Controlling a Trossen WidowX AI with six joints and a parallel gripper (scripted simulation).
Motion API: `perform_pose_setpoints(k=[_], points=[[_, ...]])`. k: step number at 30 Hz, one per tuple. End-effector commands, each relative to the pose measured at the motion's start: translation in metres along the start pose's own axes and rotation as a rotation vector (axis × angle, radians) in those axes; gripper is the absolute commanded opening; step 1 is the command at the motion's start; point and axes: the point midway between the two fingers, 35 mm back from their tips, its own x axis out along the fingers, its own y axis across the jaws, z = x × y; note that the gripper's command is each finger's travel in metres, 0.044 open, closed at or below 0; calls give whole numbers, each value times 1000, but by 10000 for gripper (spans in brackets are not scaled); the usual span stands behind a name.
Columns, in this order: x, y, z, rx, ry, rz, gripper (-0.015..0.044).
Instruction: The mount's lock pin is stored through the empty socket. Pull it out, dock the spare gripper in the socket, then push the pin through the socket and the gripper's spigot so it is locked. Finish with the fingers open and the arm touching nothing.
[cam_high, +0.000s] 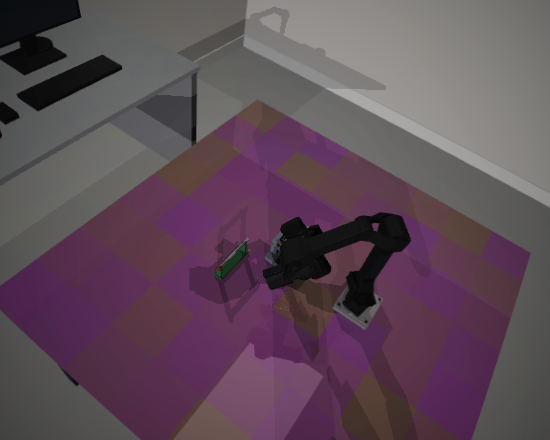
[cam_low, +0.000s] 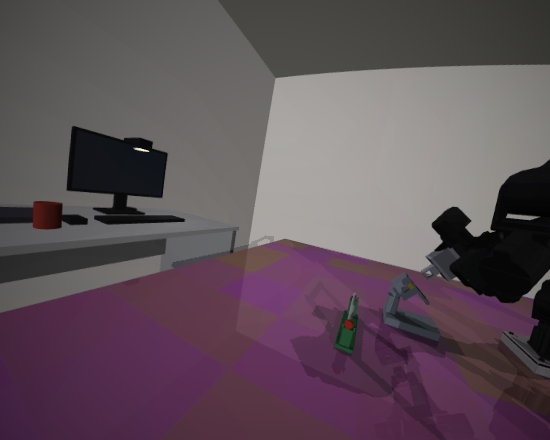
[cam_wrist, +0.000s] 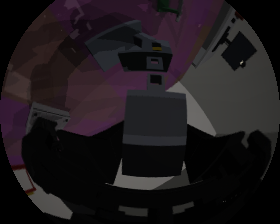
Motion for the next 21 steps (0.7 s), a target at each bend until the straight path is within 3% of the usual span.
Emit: perform_pose_setpoints(k=[1,21], points=[[1,-4,2,-4,14,-12,0],[17,-5,25,-10,30,-14,0]])
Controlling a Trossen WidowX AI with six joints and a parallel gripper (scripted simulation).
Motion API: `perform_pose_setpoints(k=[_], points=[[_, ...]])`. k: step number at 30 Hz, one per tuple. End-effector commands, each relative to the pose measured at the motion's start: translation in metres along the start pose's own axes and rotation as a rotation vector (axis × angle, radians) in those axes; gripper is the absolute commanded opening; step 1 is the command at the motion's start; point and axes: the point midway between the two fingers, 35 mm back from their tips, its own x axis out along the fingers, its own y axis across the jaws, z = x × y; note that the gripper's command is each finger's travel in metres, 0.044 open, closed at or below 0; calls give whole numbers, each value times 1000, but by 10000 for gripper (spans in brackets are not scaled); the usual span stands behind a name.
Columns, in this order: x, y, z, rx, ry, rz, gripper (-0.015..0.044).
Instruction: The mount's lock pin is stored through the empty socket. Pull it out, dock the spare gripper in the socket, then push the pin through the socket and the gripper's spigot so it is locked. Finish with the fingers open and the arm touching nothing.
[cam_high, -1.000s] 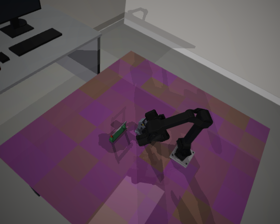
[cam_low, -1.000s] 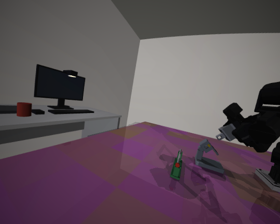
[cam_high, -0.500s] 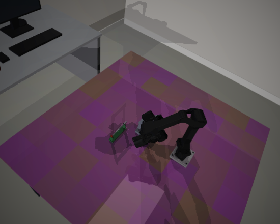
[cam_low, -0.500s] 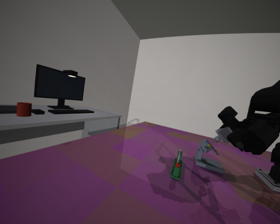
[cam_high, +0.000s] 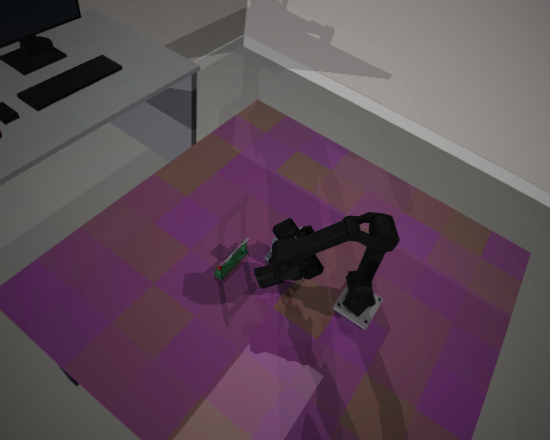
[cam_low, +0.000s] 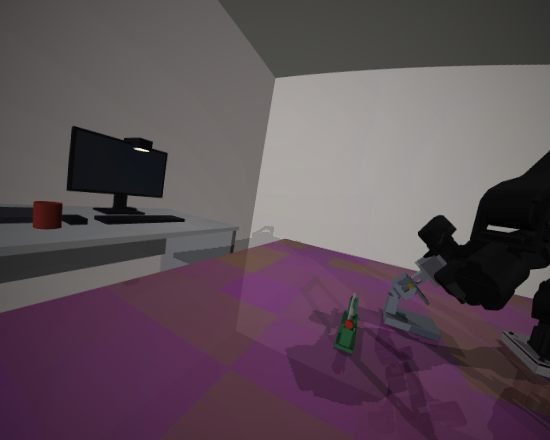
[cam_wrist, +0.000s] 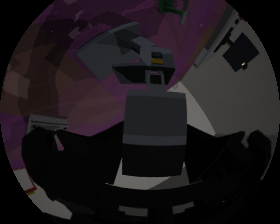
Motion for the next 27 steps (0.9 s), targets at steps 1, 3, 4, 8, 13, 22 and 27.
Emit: perform_pose_setpoints(k=[1,3,4,8,13,22,27], points=[[3,-2,3,1,3,-12,0],[5,-2,6,2,3,-12,0],[6,-2,7,2,3,-12,0],[9,-3,12,3,3,-13,0],[12,-3,18,5,3,-13,0],[19,-4,28,8,3,-14,0],[17,-1,26,-1,2,-3,0]])
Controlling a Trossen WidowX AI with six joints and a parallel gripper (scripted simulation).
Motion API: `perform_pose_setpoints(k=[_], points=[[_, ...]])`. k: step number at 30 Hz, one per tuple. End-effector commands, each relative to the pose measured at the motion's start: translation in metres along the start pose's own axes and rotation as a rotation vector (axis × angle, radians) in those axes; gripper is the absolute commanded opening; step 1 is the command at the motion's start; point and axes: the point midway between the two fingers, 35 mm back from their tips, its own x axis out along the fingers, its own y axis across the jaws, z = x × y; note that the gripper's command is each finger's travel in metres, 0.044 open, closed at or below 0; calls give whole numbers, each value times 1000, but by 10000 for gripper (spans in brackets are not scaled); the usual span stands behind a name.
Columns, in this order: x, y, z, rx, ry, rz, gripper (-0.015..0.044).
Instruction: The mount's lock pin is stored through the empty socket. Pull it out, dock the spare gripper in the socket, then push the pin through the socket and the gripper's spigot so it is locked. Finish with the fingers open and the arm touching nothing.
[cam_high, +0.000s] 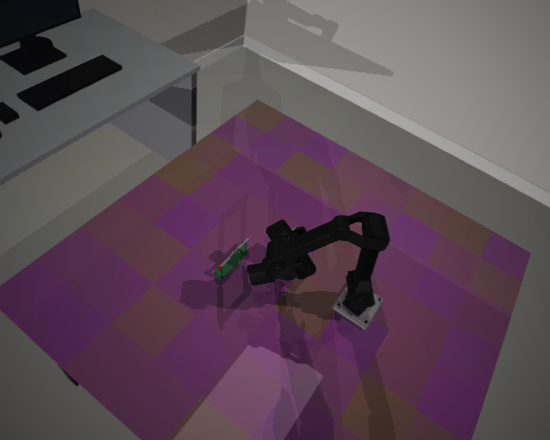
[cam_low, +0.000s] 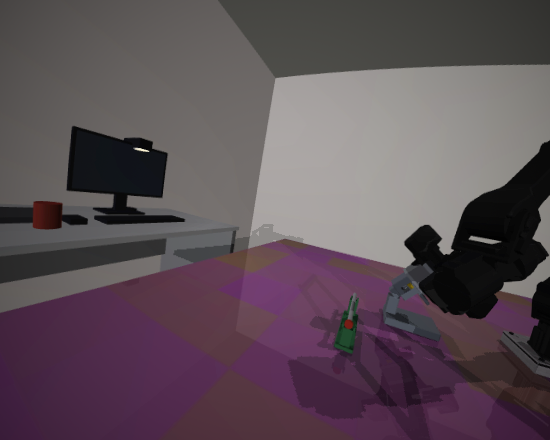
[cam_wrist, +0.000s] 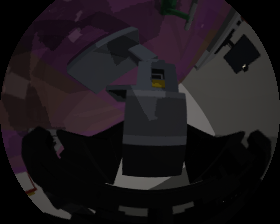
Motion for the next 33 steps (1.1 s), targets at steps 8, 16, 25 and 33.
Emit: perform_pose_setpoints(k=[8,16,25,33], points=[[0,0,0,2,0,0,26],[0,0,0,2,0,0,236],[0,0,0,2,0,0,440],[-9,1,-15,-3,3,1,440]])
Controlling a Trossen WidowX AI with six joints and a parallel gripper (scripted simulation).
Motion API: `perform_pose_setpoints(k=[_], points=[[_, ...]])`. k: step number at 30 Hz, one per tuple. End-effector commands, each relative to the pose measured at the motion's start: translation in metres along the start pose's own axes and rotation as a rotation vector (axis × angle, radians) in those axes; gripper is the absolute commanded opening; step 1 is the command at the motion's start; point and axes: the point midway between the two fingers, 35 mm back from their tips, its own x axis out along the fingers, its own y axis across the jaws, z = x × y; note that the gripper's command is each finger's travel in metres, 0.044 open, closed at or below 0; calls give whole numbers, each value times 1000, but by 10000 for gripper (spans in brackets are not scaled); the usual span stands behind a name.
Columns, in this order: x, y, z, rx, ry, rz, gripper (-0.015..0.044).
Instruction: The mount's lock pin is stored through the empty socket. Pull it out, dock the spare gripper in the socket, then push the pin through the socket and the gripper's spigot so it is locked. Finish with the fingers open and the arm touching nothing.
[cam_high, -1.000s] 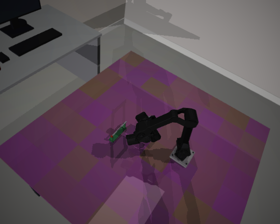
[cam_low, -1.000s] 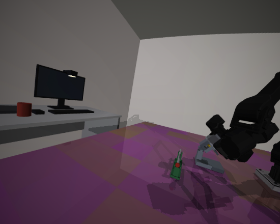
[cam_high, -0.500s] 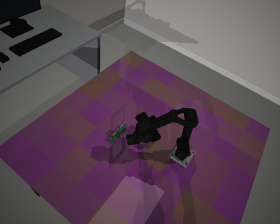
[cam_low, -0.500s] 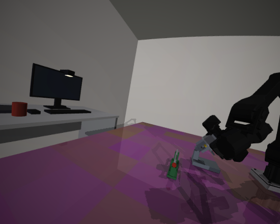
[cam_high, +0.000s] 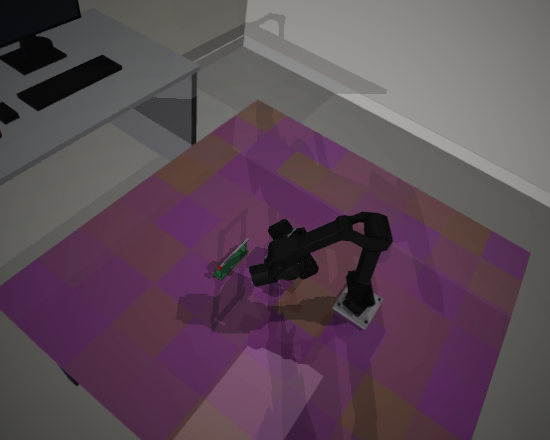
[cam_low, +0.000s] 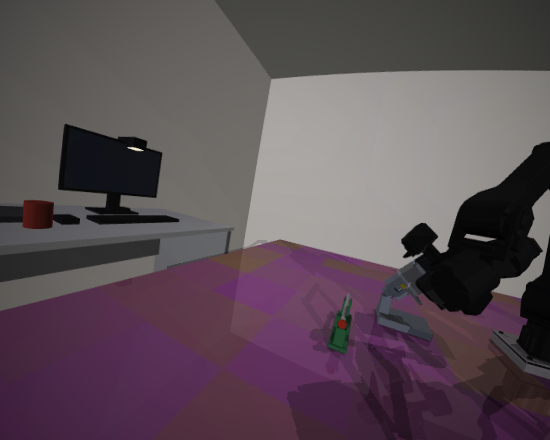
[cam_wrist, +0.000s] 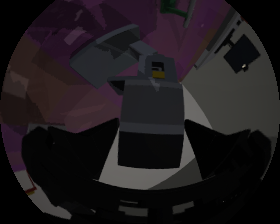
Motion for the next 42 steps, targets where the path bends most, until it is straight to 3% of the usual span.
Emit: perform_pose_setpoints(k=[1,17,42], points=[[-5,0,-8,0,-1,1,440],[-21,1,-38,-14,-2,-3,440],[-38,-9,-76,-19,-180,-28,440]])
